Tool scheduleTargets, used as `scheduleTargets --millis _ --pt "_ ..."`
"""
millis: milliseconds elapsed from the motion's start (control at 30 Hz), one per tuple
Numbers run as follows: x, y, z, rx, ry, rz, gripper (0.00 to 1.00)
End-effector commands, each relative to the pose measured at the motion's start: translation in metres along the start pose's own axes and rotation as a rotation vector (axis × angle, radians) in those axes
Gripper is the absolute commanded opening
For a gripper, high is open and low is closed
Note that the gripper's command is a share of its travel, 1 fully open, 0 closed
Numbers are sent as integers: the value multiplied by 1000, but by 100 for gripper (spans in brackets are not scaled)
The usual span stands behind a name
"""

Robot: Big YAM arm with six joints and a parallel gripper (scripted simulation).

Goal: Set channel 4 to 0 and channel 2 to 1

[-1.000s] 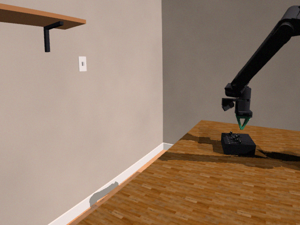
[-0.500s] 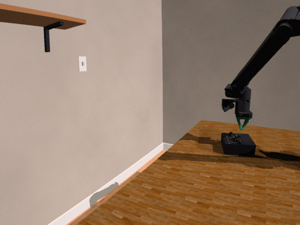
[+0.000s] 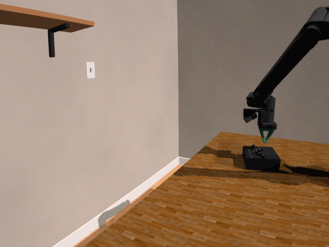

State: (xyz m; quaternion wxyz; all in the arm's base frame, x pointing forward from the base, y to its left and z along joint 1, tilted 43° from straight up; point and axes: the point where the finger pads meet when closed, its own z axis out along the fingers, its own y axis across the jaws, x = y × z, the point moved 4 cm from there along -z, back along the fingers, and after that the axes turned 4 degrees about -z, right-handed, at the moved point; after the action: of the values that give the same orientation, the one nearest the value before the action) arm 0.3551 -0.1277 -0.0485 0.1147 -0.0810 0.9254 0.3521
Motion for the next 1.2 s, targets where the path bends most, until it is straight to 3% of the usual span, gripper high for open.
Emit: scheduleTargets --millis 0,1167 --pt "-10 -3 2 9 -7 -23 0" --pt "-2 1 18 -2 1 -2 0"
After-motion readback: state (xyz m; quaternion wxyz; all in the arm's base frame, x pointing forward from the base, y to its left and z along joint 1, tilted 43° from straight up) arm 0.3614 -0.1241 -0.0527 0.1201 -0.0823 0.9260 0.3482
